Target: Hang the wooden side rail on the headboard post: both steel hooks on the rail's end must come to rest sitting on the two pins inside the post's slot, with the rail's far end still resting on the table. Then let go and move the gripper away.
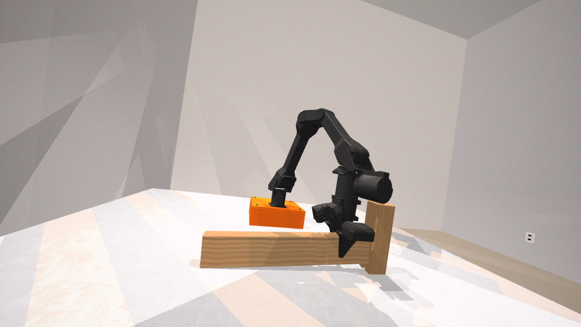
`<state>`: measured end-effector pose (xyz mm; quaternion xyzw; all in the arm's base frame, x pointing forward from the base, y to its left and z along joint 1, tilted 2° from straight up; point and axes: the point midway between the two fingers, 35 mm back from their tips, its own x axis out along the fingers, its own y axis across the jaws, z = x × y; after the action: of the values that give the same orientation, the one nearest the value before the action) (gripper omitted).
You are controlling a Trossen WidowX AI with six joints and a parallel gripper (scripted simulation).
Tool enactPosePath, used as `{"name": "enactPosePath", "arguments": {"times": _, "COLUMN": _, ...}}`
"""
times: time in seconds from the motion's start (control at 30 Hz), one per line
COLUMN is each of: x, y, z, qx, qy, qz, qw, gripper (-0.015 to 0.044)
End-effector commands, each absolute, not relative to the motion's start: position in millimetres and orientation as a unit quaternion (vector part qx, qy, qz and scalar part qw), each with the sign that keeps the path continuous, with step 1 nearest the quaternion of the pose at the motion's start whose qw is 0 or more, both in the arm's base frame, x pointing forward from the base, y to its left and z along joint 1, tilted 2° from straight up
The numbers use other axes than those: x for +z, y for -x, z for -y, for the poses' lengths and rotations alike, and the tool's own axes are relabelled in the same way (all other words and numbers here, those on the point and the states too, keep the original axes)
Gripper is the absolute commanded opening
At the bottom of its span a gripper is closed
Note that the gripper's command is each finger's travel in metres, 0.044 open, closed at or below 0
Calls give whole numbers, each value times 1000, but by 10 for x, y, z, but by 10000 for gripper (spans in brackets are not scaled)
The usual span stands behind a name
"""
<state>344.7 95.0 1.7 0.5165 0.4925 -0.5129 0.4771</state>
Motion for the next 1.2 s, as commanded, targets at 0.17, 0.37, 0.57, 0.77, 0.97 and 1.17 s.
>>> {"name": "enactPosePath", "arguments": {"times": 0.17, "x": 130, "y": -3453, "z": -948, "qx": -512, "qy": -518, "qz": -492, "qw": 477, "gripper": 394}}
{"name": "enactPosePath", "arguments": {"times": 0.37, "x": 417, "y": -3450, "z": -940, "qx": -509, "qy": -520, "qz": -492, "qw": 478, "gripper": 440}}
{"name": "enactPosePath", "arguments": {"times": 0.57, "x": 414, "y": -3447, "z": -818, "qx": -510, "qy": -520, "qz": -492, "qw": 478, "gripper": 440}}
{"name": "enactPosePath", "arguments": {"times": 0.77, "x": 409, "y": -3434, "z": -637, "qx": -510, "qy": -520, "qz": -491, "qw": 478, "gripper": 440}}
{"name": "enactPosePath", "arguments": {"times": 0.97, "x": 401, "y": -3444, "z": -659, "qx": -514, "qy": -522, "qz": -488, "qw": 474, "gripper": 440}}
{"name": "enactPosePath", "arguments": {"times": 1.17, "x": 401, "y": -3444, "z": -659, "qx": -514, "qy": -522, "qz": -488, "qw": 474, "gripper": 440}}
